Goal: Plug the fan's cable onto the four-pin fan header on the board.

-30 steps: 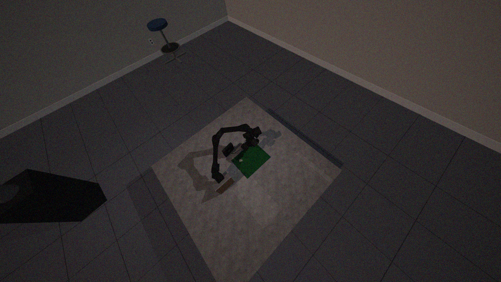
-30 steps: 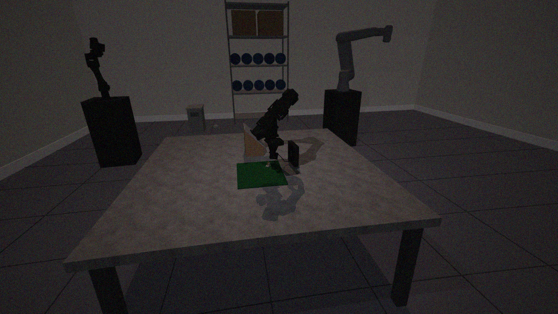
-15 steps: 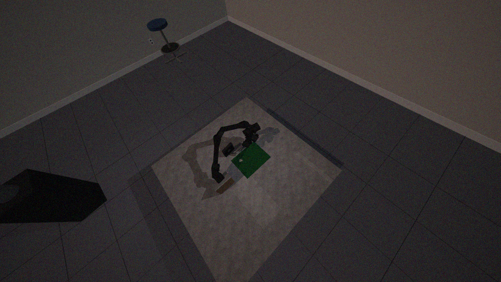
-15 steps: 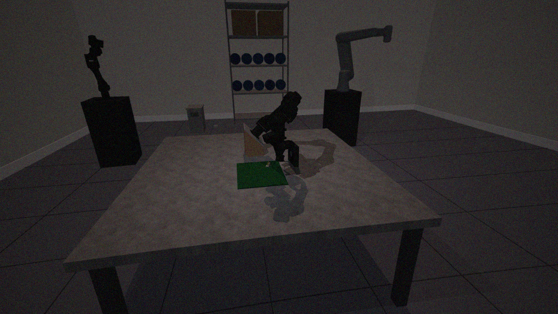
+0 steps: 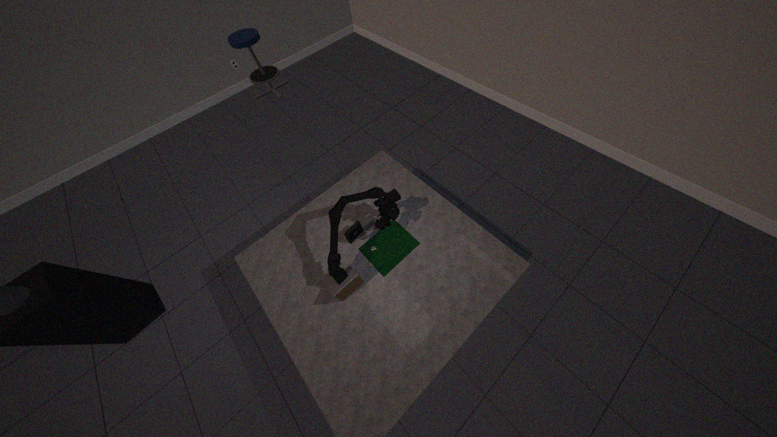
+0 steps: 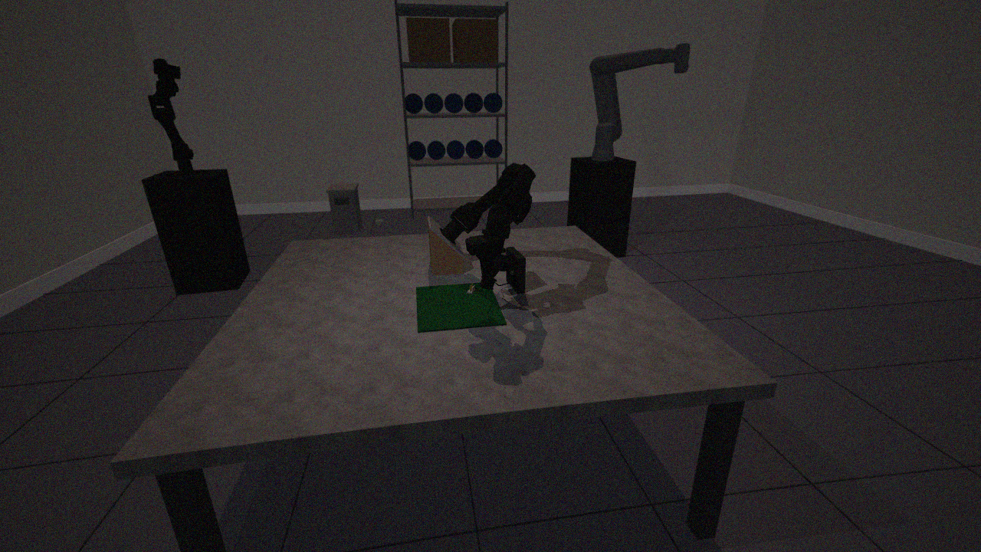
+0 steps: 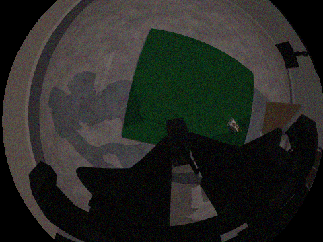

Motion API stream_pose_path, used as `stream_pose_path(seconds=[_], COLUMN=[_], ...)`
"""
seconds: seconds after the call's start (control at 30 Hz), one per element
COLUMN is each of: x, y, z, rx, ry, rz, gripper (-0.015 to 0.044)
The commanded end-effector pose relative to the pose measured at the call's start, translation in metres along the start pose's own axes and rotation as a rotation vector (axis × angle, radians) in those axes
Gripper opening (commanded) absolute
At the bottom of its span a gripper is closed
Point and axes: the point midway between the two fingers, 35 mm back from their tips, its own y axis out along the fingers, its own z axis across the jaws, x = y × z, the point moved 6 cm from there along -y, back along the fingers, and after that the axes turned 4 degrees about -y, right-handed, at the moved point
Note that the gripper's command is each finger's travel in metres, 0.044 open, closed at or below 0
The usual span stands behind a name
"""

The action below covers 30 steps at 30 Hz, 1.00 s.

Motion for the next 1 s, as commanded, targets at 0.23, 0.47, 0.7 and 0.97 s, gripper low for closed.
stream_pose_path(seconds=[0.23, 0.47, 0.7, 0.97], x=[-0.008, -0.014, -0.019, -0.026], y=[0.011, 0.018, 0.024, 0.029], z=[0.001, 0.001, 0.002, 0.003], rx=[-0.083, -0.124, -0.156, -0.181], ry=[0.015, 0.022, 0.028, 0.035], rz=[-0.143, -0.232, -0.324, -0.43], gripper=[0.0, 0.0, 0.0, 0.0])
